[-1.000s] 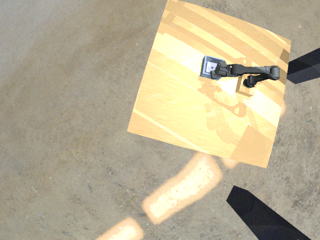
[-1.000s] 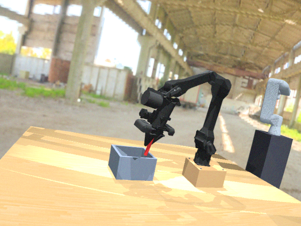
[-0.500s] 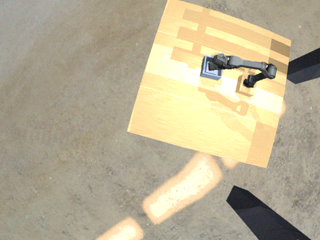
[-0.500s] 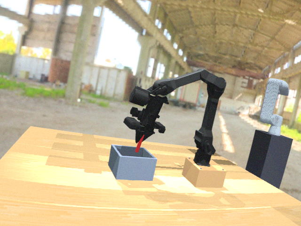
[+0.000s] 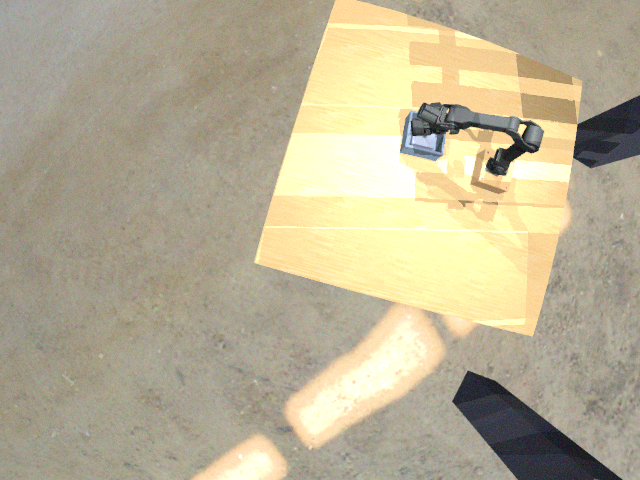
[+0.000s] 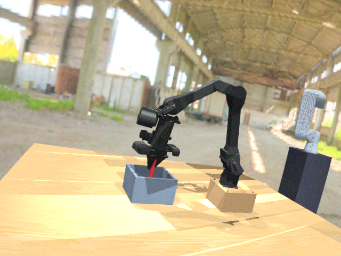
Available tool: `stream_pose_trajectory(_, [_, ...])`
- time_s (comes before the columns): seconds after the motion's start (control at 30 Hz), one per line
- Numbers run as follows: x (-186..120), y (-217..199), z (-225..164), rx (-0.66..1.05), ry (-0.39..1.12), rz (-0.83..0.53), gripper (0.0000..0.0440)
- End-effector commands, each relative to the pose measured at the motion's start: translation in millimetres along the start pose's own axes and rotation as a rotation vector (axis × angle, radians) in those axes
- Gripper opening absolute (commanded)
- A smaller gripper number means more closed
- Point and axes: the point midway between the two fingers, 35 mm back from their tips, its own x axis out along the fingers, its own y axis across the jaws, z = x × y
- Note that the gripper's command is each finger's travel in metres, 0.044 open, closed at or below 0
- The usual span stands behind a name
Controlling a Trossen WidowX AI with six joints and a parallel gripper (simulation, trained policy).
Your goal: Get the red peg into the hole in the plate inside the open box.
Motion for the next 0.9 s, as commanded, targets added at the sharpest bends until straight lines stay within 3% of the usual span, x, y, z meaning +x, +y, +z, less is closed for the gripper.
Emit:
stream_pose_trajectory(0.0, [10.7,-0.6,1.0,-0.014,0.014,-0.012,0.0103])
stream_pose_trajectory(0.1, [18.0,-2.0,2.4,-0.028,0.025,-0.033,0.015])
stream_pose_trajectory(0.27, [23.9,6.9,16.7,-0.022,0.019,-0.026,0.0279])
stream_pose_trajectory(0.53, [25.1,19.8,41.7,-0.021,-0.011,-0.004,0.0439])
stream_pose_trajectory(0.87, [19.7,30.4,85.1,0.024,-0.104,0.062,0.044])
